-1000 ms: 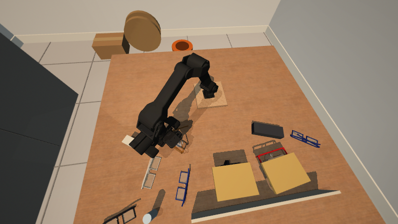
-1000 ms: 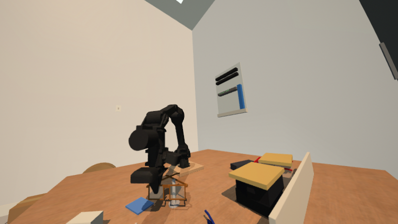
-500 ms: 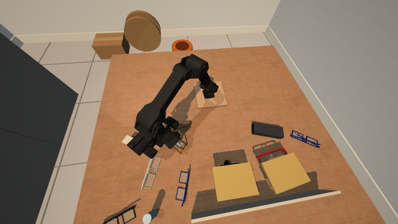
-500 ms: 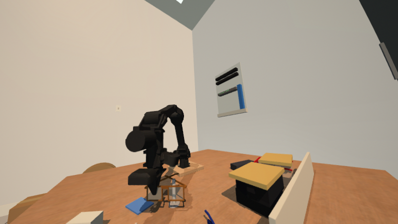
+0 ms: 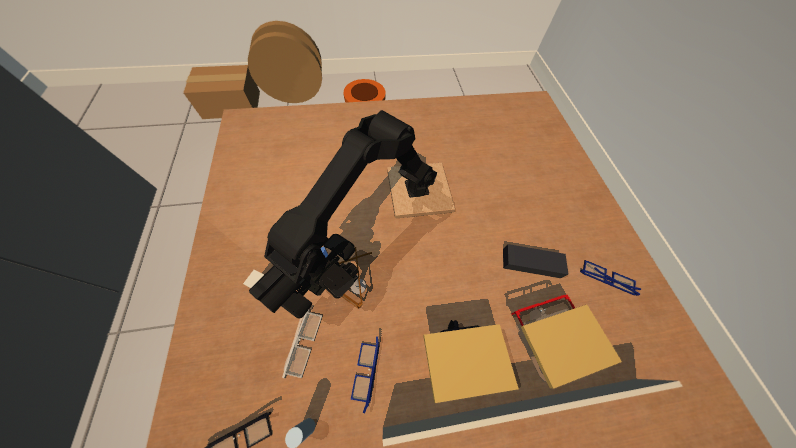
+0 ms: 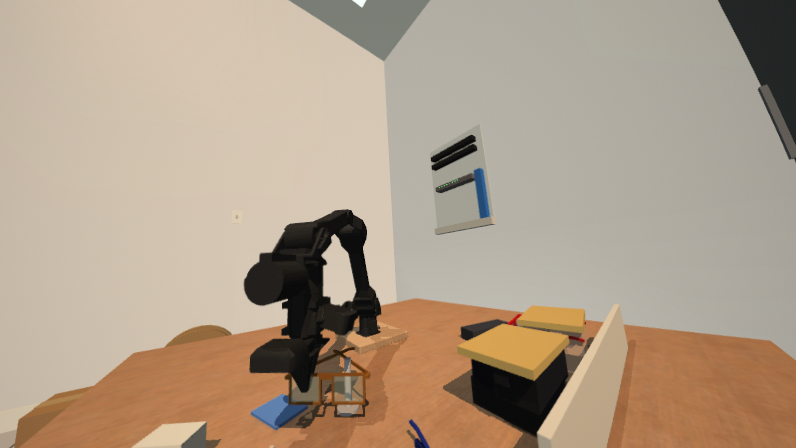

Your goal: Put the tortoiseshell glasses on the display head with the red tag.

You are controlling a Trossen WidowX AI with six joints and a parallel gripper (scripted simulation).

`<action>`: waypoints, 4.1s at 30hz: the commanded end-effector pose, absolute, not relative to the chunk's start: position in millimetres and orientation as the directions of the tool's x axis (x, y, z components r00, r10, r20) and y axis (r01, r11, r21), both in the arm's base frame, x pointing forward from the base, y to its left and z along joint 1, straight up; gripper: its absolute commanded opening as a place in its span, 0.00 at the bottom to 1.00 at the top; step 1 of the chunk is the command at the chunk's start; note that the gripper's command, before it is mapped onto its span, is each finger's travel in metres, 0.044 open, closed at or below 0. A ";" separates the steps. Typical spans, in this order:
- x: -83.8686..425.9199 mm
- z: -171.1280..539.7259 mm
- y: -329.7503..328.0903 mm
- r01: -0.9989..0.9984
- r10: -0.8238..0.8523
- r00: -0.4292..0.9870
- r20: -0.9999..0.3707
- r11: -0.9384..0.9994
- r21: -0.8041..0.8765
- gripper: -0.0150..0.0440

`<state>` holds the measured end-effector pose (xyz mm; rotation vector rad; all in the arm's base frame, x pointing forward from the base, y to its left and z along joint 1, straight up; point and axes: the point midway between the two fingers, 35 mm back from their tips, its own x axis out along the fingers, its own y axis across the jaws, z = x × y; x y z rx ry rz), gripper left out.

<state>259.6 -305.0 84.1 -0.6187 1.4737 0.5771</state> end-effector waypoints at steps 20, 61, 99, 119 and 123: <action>260.2 87.8 -319.8 -0.694 -0.028 0.033 -0.999 0.718 -0.042 0.25; 249.6 88.5 -346.2 -0.694 -0.030 0.031 -0.999 0.718 -0.043 0.25; 252.5 89.3 -345.1 -0.694 -0.030 0.032 -0.999 0.718 -0.044 0.25; 253.9 148.5 -339.9 -0.702 -0.030 0.032 -0.999 0.710 -0.043 0.25; 264.3 148.6 -327.9 -0.759 -0.028 0.033 -0.999 0.650 -0.044 0.25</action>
